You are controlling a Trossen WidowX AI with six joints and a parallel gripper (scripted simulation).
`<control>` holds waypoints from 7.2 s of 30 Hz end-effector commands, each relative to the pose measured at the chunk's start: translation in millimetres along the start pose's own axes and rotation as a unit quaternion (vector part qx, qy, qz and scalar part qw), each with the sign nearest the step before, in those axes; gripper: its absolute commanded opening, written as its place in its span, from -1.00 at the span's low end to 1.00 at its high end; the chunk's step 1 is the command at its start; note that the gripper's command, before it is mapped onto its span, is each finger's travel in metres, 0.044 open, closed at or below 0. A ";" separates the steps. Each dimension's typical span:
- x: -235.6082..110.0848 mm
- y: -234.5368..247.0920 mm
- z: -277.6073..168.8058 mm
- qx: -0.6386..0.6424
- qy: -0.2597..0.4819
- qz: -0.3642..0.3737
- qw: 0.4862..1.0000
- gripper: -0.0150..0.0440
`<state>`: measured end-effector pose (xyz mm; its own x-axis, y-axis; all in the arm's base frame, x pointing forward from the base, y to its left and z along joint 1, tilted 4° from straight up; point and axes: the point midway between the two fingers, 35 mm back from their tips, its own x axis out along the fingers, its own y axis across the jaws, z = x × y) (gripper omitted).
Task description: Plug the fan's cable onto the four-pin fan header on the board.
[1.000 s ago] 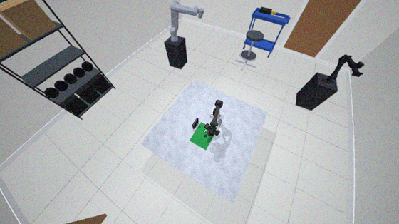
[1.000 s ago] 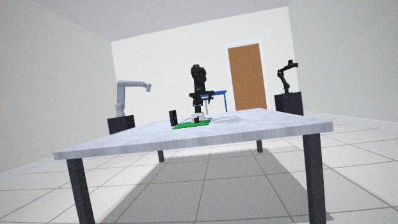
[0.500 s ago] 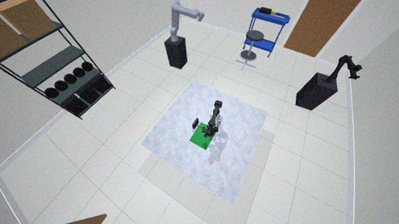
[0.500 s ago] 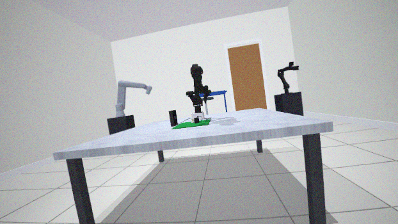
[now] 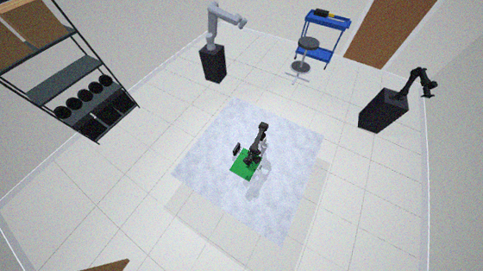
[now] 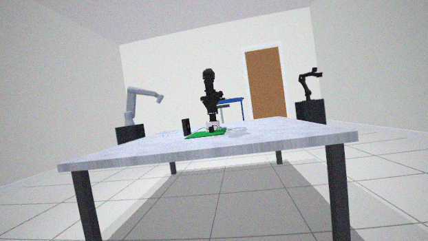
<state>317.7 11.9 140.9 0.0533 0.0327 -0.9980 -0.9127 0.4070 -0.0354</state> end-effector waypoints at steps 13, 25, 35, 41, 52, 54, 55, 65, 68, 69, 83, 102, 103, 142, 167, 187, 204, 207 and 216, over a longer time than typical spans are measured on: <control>-15.5 -25.5 -19.1 -0.493 -0.014 -0.006 0.870 1.00; -15.5 -25.5 -19.1 -0.493 -0.014 -0.006 0.870 1.00; 61.8 -28.2 -15.7 -0.493 -0.014 -0.006 0.870 1.00; 84.7 -25.0 -16.2 -0.493 -0.014 -0.006 0.870 1.00; 95.0 -25.5 -15.6 -0.493 -0.014 -0.006 0.870 1.00; 98.3 -25.7 -15.5 -0.493 -0.014 -0.006 0.870 1.00; 100.0 -25.7 -15.4 -0.493 -0.014 -0.006 0.870 1.00; 116.3 -25.7 -14.9 -0.493 -0.014 -0.006 0.870 1.00; 121.2 -25.5 -14.8 -0.493 -0.014 -0.006 0.870 1.00; 122.8 -25.4 -14.8 -0.493 -0.014 -0.006 0.870 1.00; 132.2 -24.5 -15.7 -0.495 -0.012 -0.005 0.869 0.73; 121.3 -25.3 -15.7 -0.495 -0.012 -0.005 0.869 -0.49; 107.6 -25.7 -16.0 -0.494 -0.013 -0.005 0.869 -0.49; 85.6 20.8 -69.7 -0.617 -0.012 -0.005 0.787 -0.49; 107.6 19.3 -69.2 -0.617 -0.012 -0.005 0.787 -0.49; 109.3 19.1 -69.0 -0.615 -0.012 -0.005 0.788 -0.49; 113.0 19.1 -68.9 -0.612 -0.012 -0.005 0.791 -0.49; 113.6 19.1 -68.9 -0.612 -0.012 -0.005 0.791 -0.49; 114.9 19.1 -68.9 -0.612 -0.012 -0.005 0.791 -0.49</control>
<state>277.7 -40.2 22.6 0.0547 0.0543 -0.9970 -0.6172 -0.7831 -0.0765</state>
